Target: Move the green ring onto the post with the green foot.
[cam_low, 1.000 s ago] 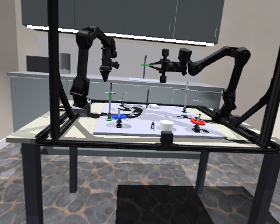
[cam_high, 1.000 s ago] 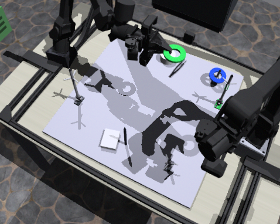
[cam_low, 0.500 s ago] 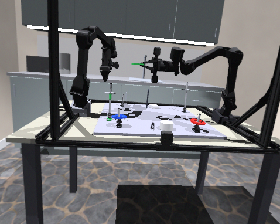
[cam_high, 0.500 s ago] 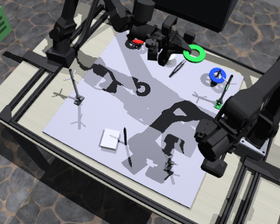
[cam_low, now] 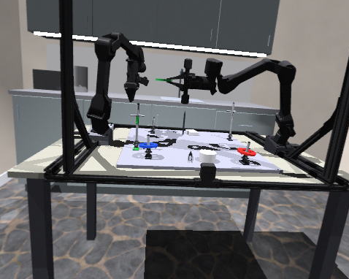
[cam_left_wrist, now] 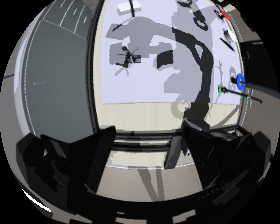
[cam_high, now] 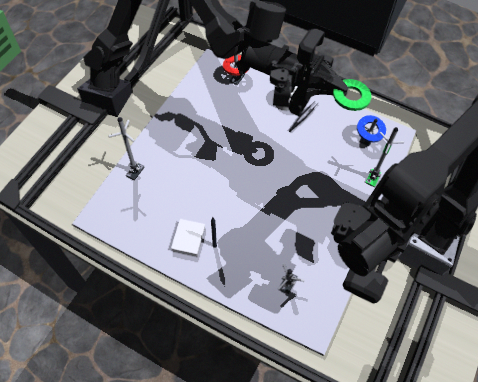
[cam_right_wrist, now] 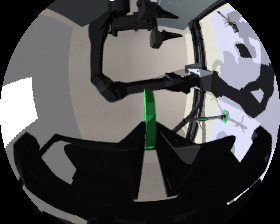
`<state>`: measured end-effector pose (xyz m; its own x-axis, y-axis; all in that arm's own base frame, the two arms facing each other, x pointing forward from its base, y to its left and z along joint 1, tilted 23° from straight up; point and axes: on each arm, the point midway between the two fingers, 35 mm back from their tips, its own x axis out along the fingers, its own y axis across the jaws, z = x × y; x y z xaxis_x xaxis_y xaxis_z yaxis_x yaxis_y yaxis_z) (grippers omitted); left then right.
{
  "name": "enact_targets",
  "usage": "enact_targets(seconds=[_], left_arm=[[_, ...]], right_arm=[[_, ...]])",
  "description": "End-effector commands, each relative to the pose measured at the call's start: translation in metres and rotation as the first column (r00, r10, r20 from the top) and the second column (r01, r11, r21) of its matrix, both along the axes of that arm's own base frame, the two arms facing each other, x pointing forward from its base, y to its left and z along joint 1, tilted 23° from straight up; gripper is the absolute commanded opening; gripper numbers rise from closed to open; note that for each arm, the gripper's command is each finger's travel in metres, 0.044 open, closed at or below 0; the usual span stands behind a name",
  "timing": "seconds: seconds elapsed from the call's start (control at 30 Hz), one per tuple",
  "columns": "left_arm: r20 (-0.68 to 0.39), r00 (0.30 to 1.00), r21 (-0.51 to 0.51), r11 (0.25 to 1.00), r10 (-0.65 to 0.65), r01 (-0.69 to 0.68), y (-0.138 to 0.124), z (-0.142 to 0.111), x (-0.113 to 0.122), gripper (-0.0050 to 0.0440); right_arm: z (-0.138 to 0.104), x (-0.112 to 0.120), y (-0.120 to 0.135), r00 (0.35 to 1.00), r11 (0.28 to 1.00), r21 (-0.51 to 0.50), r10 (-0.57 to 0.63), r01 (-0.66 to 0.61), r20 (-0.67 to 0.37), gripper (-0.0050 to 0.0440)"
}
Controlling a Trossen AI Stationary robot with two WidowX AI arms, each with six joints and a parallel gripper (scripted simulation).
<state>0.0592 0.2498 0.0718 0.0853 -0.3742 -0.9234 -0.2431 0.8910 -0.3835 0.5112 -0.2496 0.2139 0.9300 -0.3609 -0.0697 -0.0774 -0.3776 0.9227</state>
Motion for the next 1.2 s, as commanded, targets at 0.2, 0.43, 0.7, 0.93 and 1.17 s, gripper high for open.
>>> enact_targets(seconds=[0.2,0.43,0.7,0.93,1.17], left_arm=[[-0.004,1.000,-0.004,1.000,0.002,-0.002,0.000,0.000,0.000,0.0400],[-0.004,1.000,-0.004,1.000,0.002,-0.002,0.000,0.000,0.000,0.0400],[-0.004,1.000,-0.004,1.000,0.002,-0.002,0.000,0.000,0.000,0.0400],[-0.004,1.000,-0.004,1.000,0.002,-0.002,0.000,0.000,0.000,0.0400],[-0.004,1.000,-0.004,1.000,0.002,-0.002,0.000,0.000,0.000,0.0400]], right_arm=[[-0.004,0.042,0.004,1.000,1.000,0.000,0.000,0.000,0.005,0.0000],[-0.008,0.062,0.008,1.000,1.000,0.000,0.000,0.000,0.005,0.0000],[-0.015,0.092,0.017,1.000,1.000,0.000,0.000,0.000,0.005,0.0000],[-0.021,0.110,0.023,1.000,1.000,0.000,0.000,0.000,0.005,0.0000],[-0.025,0.115,0.023,1.000,1.000,0.000,0.004,-0.004,0.007,0.0000]])
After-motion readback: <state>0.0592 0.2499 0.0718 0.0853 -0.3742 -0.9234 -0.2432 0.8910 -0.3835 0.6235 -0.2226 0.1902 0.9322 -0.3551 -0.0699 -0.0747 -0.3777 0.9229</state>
